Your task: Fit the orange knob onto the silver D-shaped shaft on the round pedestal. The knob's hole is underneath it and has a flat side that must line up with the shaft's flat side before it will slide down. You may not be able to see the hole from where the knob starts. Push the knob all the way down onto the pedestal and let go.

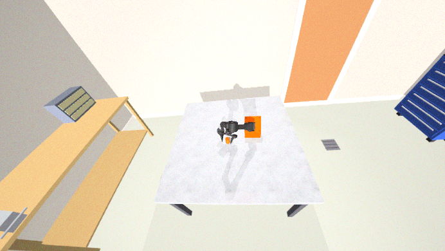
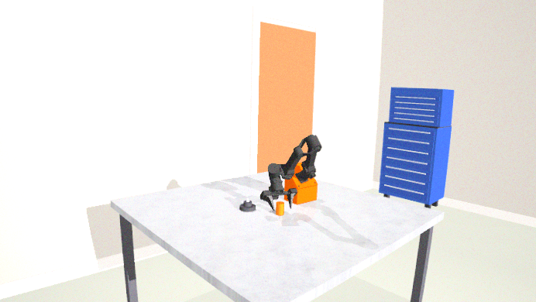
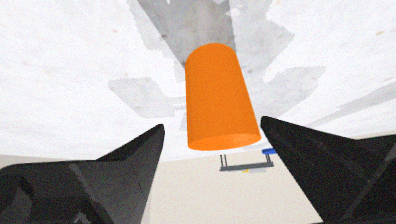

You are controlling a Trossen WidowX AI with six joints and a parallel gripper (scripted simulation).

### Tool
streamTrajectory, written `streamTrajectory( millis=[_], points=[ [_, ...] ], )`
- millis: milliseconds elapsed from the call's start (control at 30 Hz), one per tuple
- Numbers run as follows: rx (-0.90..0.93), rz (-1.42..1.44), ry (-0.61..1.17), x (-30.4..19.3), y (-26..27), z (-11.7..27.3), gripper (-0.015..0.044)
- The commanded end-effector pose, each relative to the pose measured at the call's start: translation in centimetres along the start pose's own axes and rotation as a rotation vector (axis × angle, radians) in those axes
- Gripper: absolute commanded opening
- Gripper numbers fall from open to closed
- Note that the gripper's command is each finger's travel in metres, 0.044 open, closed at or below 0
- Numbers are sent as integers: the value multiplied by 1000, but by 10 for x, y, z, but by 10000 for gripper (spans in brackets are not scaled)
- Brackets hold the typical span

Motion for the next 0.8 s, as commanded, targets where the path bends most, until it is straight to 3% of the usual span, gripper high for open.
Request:
streamTrajectory(
  millis=[0,267,767],
  points=[
    [8,3,-12,6,5,2,440],
    [22,5,-63,26,16,18,440],
    [20,107,-72,14,20,36,440]
  ],
)
Point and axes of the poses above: the point midway between the two fingers, 35 mm back from their tips, its own z axis back along the fingers, its own y axis across the jaws, x = y × z, the point moved 3 cm from there along z, back along the fingers, and after that the axes turned 5 degrees about z, right-handed, at the moved point
